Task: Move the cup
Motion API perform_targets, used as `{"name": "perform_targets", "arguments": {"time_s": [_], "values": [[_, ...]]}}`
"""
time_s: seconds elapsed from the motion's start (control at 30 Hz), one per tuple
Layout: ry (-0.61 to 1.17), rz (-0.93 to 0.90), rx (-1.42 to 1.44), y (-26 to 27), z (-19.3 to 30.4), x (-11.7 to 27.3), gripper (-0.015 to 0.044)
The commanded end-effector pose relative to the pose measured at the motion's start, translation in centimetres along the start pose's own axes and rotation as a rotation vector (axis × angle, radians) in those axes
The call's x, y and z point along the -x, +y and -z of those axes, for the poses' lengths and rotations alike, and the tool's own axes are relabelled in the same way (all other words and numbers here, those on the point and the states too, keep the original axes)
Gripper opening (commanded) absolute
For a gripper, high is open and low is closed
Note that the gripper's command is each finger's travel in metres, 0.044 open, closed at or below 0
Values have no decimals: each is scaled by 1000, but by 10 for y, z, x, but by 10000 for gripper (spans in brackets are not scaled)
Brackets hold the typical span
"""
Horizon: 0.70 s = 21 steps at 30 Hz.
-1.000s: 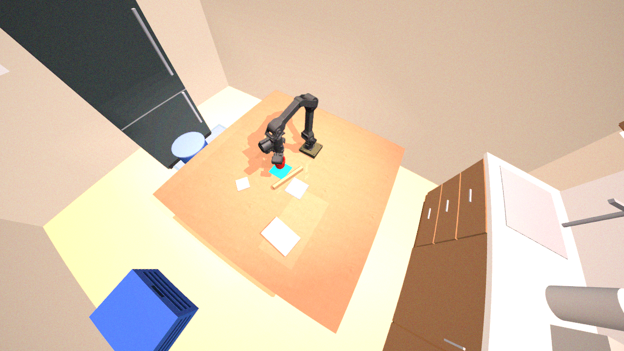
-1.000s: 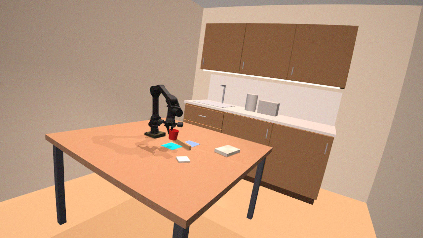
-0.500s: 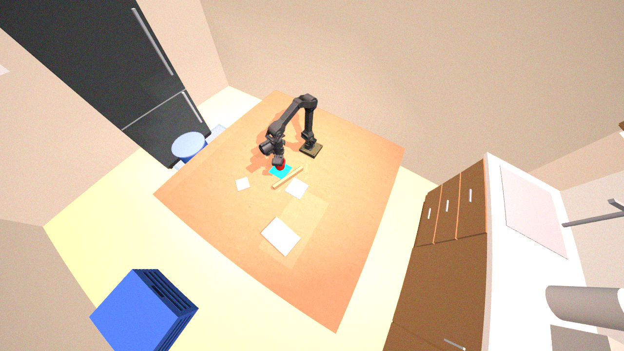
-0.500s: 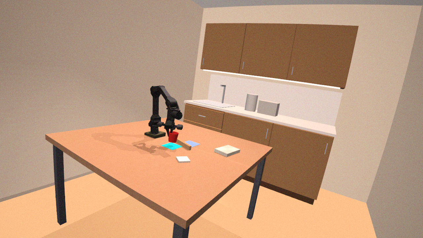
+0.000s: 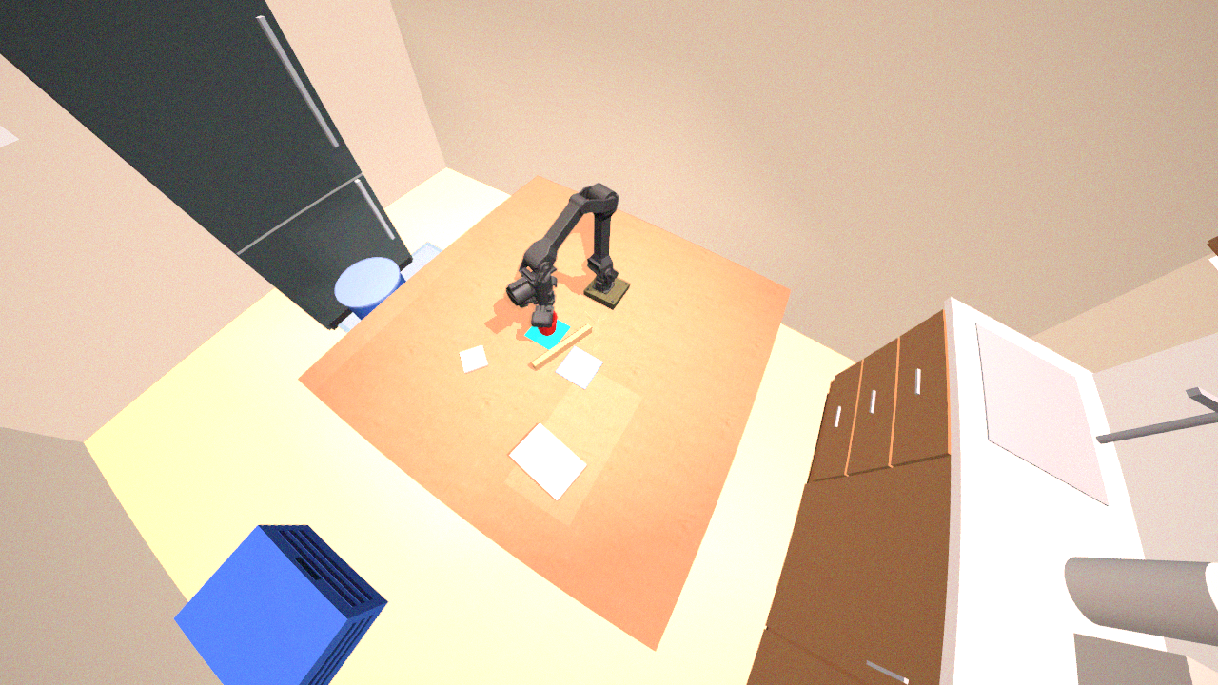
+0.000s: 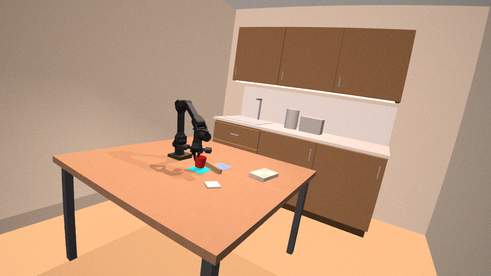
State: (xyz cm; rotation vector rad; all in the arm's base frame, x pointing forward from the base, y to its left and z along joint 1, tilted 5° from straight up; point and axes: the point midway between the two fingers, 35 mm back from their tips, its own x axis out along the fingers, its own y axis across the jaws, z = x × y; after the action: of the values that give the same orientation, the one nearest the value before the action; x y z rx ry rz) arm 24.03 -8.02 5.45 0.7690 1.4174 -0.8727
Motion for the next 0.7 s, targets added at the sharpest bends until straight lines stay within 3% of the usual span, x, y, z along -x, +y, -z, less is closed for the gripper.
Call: {"name": "perform_targets", "arguments": {"time_s": [0.0, 0.6, 0.67], "values": [[-2, 6, 5, -2, 0, -6, 0], [1, 1, 0, -1, 0, -8, 0], [1, 1, 0, -1, 0, -8, 52]]}}
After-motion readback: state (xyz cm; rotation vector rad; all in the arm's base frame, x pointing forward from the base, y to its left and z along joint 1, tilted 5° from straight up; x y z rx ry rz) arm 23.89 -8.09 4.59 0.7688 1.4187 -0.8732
